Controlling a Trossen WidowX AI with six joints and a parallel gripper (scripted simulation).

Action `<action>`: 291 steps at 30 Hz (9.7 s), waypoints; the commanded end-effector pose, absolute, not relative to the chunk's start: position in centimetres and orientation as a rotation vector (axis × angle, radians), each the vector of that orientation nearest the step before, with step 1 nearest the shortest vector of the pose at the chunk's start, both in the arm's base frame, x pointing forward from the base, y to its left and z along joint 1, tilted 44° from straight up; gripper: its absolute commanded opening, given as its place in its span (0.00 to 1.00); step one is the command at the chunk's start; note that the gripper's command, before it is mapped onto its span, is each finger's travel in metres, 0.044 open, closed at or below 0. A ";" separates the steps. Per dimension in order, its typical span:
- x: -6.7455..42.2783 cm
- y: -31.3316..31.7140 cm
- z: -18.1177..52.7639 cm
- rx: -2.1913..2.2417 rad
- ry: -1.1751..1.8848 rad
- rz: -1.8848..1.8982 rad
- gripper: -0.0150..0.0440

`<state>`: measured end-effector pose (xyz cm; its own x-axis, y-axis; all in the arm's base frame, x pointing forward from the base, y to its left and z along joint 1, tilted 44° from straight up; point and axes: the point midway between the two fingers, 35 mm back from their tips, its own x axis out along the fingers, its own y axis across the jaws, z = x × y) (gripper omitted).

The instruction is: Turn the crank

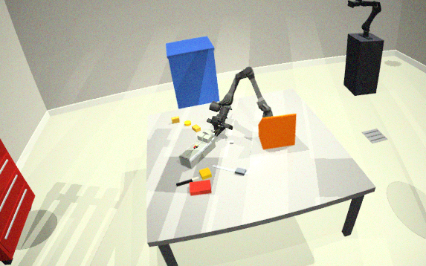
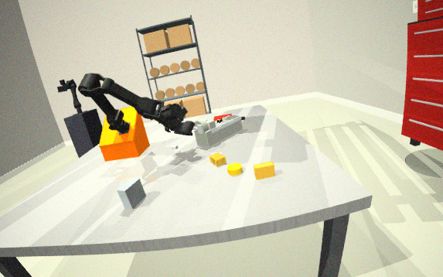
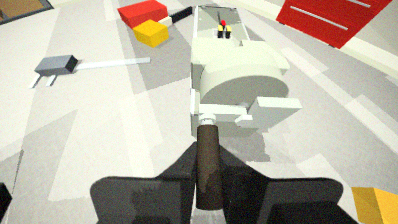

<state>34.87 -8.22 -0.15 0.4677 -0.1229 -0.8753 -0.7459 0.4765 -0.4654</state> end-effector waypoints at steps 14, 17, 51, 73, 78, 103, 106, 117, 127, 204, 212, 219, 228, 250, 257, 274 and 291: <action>35.3 -7.2 1.5 -1.023 1.026 0.484 0.25; 35.4 -7.1 1.7 -1.023 1.026 0.484 0.25; 35.9 -7.1 2.6 -1.023 1.026 0.483 0.25; 36.0 -7.1 2.7 -1.023 1.026 0.483 0.25; 36.1 -7.1 2.7 -1.023 1.026 0.483 0.25; 36.1 -7.1 2.8 -1.023 1.026 0.483 0.25; 36.2 -7.1 2.8 -1.023 1.026 0.483 0.25; 36.2 -7.1 2.9 -1.023 1.026 0.483 0.25; 36.2 -7.1 2.9 -1.023 1.026 0.483 0.25; 36.5 -7.2 3.2 -1.023 1.026 0.483 0.25; 36.5 -7.2 3.2 -1.023 1.025 0.483 0.25; 36.5 -7.2 3.2 -1.023 1.025 0.483 0.25; 36.6 -7.3 3.3 -1.023 1.025 0.483 0.25; 36.6 -7.3 3.3 -1.023 1.025 0.483 0.25; 36.7 -7.3 3.4 -1.023 1.025 0.483 0.25; 36.7 -7.3 3.4 -1.023 1.025 0.483 0.25; 36.8 -7.4 3.5 -1.023 1.025 0.483 0.25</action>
<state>36.21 -7.28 2.77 0.4519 -0.1135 -0.8848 -0.7577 0.4747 -0.4479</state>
